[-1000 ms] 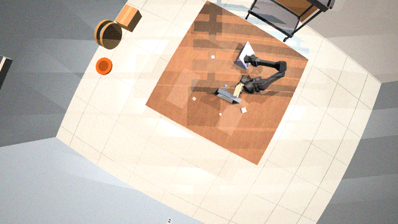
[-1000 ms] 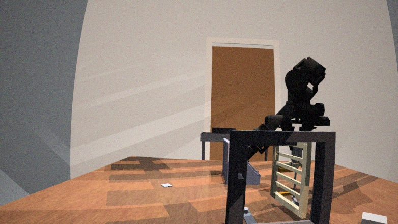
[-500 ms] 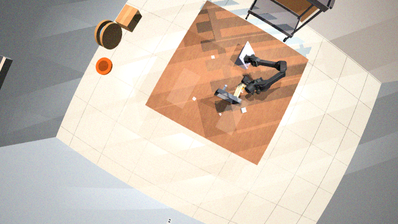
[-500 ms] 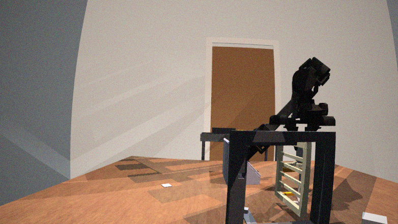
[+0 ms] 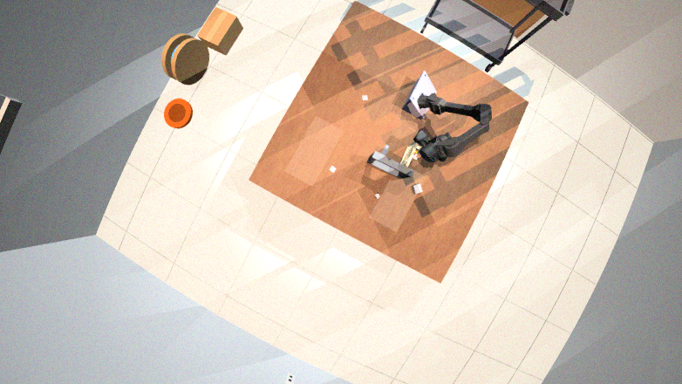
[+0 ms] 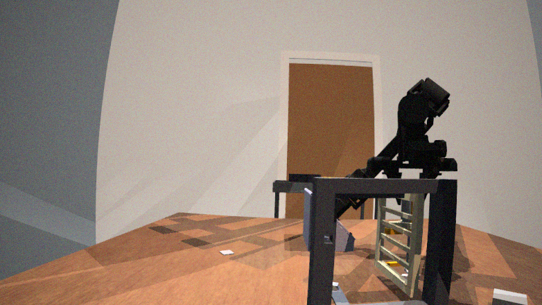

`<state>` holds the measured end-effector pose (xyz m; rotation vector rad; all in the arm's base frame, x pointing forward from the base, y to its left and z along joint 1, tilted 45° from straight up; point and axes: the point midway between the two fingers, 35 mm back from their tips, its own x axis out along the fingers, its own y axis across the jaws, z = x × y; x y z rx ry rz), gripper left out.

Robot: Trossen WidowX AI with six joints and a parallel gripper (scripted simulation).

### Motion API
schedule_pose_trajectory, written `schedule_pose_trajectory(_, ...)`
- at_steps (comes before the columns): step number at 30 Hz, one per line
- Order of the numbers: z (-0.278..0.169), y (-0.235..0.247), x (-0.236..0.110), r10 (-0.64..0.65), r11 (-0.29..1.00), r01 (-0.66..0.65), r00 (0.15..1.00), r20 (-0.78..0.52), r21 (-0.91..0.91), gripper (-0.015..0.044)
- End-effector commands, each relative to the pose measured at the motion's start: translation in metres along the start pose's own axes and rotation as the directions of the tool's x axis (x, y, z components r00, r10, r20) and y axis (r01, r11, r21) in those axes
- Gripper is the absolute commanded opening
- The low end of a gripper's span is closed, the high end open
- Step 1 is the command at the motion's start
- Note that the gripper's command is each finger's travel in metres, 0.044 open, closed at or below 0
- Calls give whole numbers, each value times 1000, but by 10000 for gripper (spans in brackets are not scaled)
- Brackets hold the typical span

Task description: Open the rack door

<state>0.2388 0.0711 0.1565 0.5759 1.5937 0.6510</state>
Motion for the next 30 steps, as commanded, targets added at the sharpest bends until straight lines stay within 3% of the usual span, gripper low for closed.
schedule_pose_trajectory(1, 0, 0, 0, 1, 1000, -1, 1000, 2, 3, 298)
schedule_pose_trajectory(30, -3, 1, -52, -44, 997, 35, 987, 153, 64, 298)
